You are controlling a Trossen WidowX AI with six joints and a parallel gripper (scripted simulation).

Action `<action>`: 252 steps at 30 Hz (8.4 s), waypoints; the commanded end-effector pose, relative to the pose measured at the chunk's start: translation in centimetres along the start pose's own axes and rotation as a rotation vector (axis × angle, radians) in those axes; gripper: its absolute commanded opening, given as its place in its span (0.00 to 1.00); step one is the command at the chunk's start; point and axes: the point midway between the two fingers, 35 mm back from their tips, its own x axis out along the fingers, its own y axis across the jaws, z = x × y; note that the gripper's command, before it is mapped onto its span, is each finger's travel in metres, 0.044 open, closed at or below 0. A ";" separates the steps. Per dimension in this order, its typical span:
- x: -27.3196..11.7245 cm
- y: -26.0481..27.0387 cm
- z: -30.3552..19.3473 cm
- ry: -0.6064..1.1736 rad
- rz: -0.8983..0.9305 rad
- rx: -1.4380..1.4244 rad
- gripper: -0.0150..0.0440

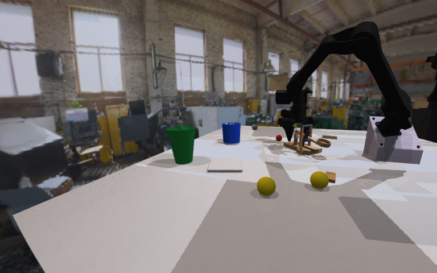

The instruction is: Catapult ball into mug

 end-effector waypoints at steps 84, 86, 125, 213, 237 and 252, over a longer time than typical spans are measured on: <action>-0.1 2.3 -0.7 0.001 0.006 -0.781 0.25; -0.1 2.2 -0.7 0.006 -0.001 -0.789 0.25; -8.7 1.9 -0.6 0.001 0.003 -0.782 1.00; -1.7 2.2 -0.6 0.000 0.004 -0.784 0.25; -0.1 2.2 -0.8 0.006 -0.001 -0.792 0.57; -10.2 2.1 -0.7 0.005 -0.004 -0.788 1.00</action>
